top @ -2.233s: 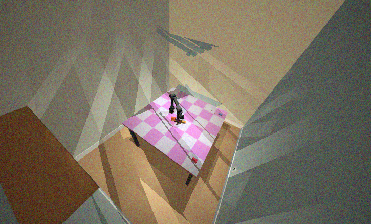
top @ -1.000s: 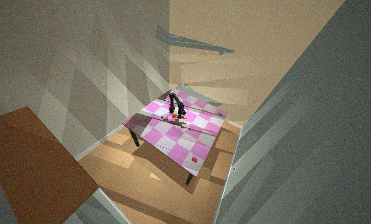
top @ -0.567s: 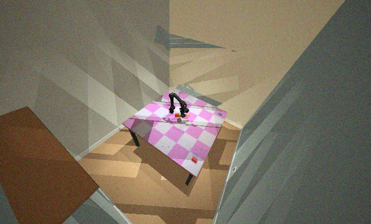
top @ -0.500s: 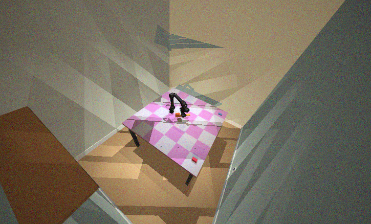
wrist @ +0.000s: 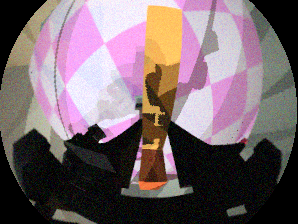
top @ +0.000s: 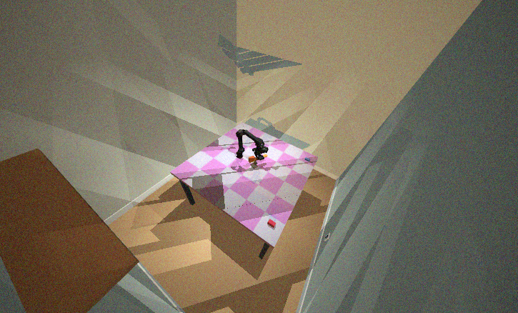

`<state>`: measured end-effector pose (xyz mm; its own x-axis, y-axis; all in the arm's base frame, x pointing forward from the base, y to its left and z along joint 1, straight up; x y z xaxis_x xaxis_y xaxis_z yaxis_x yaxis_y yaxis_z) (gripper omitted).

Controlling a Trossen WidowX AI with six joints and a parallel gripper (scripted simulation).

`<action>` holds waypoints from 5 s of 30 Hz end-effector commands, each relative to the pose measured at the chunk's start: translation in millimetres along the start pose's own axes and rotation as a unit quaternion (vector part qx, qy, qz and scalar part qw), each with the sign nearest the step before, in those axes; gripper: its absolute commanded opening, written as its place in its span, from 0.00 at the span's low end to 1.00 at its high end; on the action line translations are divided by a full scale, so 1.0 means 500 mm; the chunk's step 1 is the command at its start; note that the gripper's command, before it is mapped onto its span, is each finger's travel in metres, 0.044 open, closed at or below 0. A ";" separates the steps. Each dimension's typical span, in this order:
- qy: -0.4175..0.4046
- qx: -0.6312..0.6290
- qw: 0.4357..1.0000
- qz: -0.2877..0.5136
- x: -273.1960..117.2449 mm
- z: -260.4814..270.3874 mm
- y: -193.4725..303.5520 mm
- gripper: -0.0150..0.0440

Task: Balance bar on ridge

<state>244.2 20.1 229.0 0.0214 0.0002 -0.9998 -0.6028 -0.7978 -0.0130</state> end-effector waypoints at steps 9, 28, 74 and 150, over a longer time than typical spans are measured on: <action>-0.002 -0.072 0.997 -0.002 -0.002 0.058 -0.040 0.25; -0.002 -0.072 0.997 -0.002 0.054 0.061 -0.041 0.25; -0.002 -0.073 0.997 -0.002 0.088 0.063 -0.038 0.25; -0.002 -0.073 0.997 -0.002 0.101 0.064 -0.037 0.25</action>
<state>230.8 53.9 179.5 0.0188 0.0012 -0.9998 -0.4798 -0.8773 -0.0101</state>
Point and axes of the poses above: the point midway between the two fingers, 35 mm back from their tips, its own x axis out along the fingers, its own z axis across the jaws, y = z × x, the point moved 9 cm from there along -x, back along the fingers, and after that the axes turned 9 degrees about x, right-handed, at the moved point
